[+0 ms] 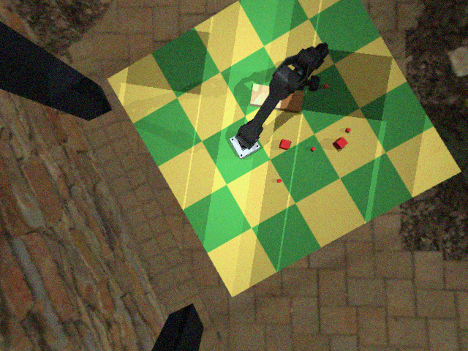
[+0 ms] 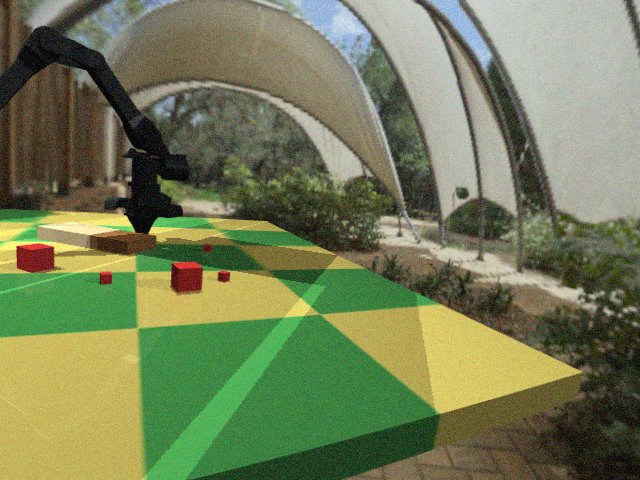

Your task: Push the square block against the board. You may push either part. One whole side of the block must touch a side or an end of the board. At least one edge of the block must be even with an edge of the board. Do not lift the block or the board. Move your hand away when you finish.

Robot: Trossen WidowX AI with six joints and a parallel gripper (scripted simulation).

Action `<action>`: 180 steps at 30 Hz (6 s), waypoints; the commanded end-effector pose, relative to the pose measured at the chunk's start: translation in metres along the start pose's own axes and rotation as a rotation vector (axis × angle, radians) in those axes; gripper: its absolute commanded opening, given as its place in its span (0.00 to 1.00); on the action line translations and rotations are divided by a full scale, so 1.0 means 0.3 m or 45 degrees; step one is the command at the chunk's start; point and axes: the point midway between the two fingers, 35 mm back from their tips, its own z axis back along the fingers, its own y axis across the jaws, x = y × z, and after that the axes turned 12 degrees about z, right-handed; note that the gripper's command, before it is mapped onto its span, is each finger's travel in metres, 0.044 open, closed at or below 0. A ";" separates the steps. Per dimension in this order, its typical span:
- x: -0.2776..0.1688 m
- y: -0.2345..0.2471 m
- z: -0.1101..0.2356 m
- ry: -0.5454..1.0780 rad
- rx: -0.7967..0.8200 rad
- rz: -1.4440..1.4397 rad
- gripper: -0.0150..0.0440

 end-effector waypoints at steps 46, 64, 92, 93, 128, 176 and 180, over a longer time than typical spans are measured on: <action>0.134 -0.029 0.186 0.000 0.000 0.000 0.25; -0.455 0.081 0.185 0.022 0.002 -0.002 0.25; -0.430 0.084 -0.003 0.022 0.004 -0.002 0.25; -0.425 0.083 -0.003 0.021 0.004 -0.002 0.25; -0.528 0.102 -0.002 0.025 0.004 -0.002 0.25; -0.360 -0.114 0.194 0.013 -0.015 -1.266 0.25; -0.334 -0.141 0.194 0.011 -0.016 -1.444 0.25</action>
